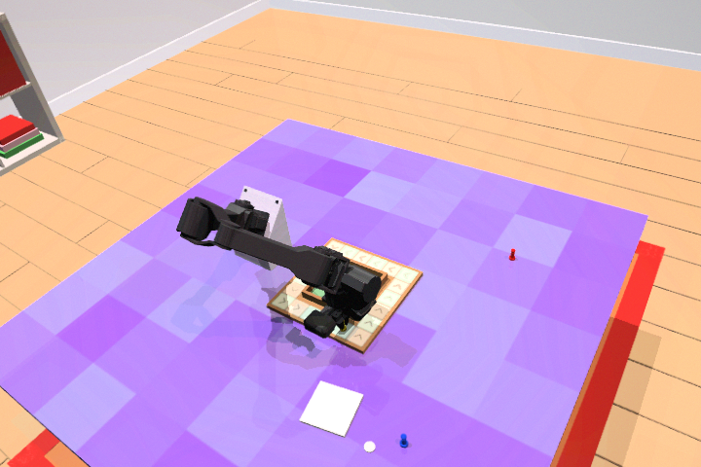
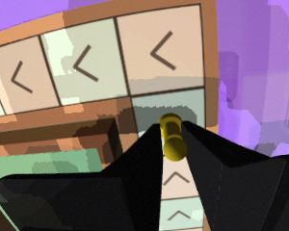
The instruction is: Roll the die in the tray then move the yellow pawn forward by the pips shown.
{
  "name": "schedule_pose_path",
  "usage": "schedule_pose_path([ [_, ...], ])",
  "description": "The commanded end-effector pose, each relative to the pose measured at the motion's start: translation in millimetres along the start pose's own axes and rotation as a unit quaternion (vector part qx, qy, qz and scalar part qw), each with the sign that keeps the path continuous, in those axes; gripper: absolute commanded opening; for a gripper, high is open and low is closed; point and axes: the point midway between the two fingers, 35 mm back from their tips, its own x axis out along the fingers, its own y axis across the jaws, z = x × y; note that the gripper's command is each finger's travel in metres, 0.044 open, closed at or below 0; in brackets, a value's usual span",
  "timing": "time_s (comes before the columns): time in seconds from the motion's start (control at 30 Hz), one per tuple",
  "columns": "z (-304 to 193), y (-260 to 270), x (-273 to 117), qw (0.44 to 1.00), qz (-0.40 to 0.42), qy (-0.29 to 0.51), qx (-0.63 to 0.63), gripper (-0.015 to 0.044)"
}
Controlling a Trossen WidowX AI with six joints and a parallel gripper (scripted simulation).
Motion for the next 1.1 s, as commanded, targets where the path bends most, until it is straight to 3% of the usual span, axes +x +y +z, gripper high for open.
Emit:
schedule_pose_path([
  [0.0,-1,0,1,1.0,-0.002,0.001,-0.003,0.0016],
  [0.23,1,1,-8,1.0,-0.001,0.001,-0.003,0.0],
  [0.83,5,4,-122,1.0,0.001,0.001,-0.003,0.0],
  [1.07,8,11,-120,1.0,0.001,0.002,-0.003,0.0],
])
